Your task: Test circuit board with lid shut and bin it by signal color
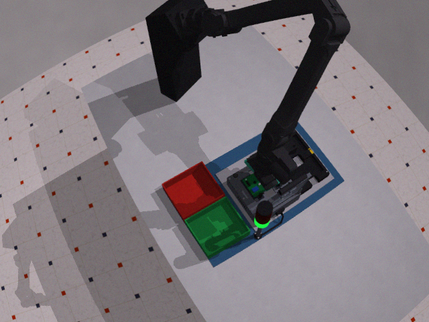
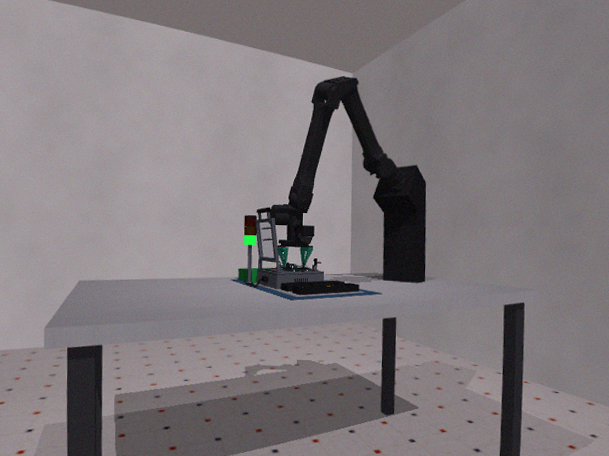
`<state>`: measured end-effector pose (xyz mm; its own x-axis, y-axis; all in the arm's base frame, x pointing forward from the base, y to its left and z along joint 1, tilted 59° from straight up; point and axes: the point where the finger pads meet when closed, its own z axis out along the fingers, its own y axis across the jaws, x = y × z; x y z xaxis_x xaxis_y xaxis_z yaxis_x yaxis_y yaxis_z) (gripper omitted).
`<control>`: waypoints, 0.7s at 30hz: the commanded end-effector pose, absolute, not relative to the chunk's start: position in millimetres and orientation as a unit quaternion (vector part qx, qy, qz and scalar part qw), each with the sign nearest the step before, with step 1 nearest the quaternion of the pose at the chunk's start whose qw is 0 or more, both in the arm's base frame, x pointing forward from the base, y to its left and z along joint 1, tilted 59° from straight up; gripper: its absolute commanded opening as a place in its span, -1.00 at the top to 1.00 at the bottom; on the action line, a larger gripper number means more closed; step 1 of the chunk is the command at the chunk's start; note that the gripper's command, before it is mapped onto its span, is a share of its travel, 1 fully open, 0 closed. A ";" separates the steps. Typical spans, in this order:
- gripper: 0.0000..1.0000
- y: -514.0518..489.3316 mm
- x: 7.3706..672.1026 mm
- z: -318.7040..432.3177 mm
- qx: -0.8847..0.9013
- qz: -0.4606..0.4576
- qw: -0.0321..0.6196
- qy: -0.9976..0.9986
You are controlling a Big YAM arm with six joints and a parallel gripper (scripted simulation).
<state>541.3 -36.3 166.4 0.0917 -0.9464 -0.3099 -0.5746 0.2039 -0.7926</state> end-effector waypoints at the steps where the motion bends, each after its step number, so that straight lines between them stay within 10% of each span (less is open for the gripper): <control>1: -0.62 -27.4 542.7 186.5 -0.594 -0.218 0.451 0.630; 21: -0.49 -27.4 542.8 186.1 -0.594 -0.218 0.450 0.630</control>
<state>541.7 -36.5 167.3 0.0917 -0.9466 -0.3091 -0.5733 0.2037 -0.7936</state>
